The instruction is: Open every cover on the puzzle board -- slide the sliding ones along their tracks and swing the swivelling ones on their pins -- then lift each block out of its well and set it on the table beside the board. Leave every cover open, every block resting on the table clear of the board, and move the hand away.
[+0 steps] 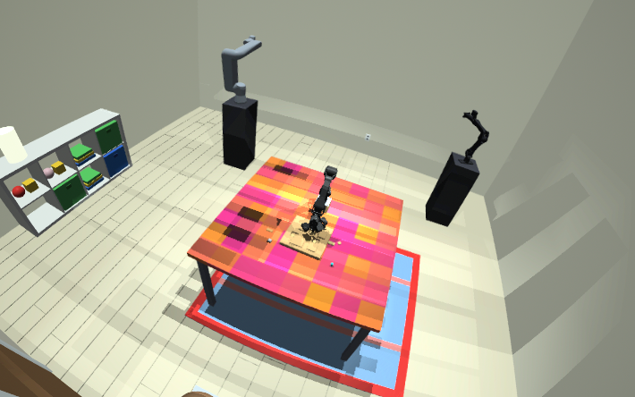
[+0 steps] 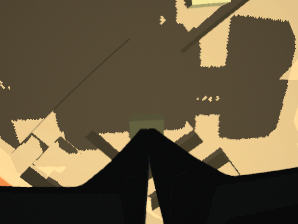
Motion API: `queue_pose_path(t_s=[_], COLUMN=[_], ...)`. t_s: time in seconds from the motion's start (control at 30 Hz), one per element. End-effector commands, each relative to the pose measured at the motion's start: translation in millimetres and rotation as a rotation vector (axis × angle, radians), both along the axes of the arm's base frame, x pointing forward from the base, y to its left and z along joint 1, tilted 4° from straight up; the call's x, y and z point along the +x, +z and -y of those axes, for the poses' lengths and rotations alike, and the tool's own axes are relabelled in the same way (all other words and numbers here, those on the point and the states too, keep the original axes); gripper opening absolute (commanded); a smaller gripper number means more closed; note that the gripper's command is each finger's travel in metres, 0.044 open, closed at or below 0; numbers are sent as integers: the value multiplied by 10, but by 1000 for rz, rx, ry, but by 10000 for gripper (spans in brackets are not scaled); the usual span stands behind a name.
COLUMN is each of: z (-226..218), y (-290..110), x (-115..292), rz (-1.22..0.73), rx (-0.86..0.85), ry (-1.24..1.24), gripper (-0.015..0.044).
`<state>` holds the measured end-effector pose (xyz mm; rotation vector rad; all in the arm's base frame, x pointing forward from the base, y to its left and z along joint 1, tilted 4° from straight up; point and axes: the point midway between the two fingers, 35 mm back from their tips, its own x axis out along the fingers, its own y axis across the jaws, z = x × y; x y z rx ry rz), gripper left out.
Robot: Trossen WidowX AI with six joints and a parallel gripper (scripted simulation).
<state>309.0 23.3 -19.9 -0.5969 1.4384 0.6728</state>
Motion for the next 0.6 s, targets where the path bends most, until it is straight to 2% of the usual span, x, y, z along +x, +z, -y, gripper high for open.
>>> queue_pose_path(t_s=[0.0, 0.17, 0.57], z=[3, 4, 12], y=[-20, 2, 116], x=[-12, -10, -6], rz=[-2, -16, -85], rx=[3, 6, 21], ry=[-12, -242, -1417], gripper=[0, 0, 0])
